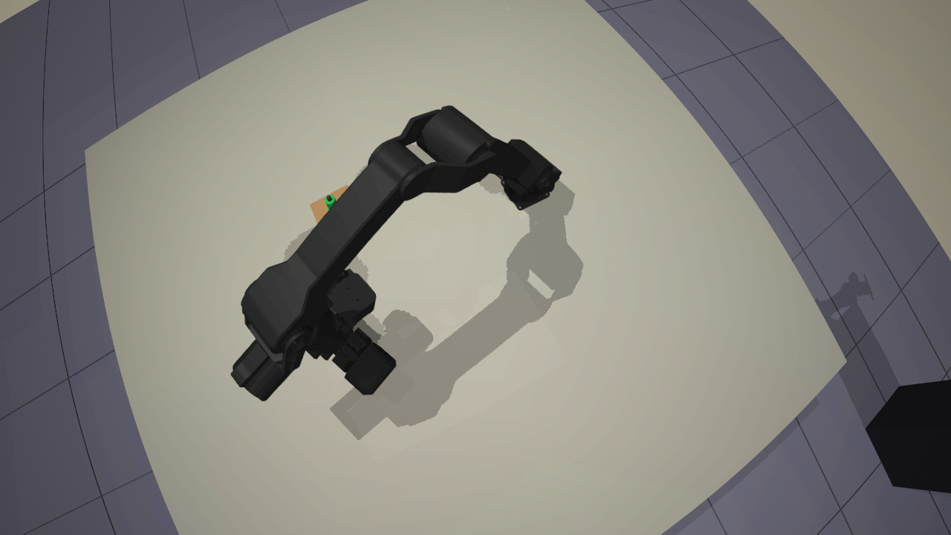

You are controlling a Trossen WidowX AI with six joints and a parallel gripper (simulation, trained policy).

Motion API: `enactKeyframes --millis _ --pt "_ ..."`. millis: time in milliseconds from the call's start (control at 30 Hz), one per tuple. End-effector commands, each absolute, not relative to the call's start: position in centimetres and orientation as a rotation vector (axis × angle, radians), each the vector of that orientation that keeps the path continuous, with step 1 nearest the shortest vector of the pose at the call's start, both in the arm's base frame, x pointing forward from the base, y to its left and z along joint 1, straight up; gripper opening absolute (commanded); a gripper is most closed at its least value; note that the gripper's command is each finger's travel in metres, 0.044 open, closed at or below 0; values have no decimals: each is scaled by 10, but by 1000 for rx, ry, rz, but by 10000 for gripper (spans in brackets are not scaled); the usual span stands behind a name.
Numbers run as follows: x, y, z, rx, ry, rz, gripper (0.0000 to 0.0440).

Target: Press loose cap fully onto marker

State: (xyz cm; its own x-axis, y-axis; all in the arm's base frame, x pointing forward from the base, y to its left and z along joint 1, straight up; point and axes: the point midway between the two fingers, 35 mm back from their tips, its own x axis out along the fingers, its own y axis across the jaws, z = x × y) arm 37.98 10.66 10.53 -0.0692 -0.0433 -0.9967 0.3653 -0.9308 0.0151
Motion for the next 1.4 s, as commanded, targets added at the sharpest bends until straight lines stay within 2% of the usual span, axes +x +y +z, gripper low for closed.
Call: enactKeyframes --millis 0,1133,1367 --pt "380 97 121 1952 336 -2066 66" --pt "337 -54 179 2095 139 -2234 0" --pt "324 -82 183 2133 80 -2262 0"
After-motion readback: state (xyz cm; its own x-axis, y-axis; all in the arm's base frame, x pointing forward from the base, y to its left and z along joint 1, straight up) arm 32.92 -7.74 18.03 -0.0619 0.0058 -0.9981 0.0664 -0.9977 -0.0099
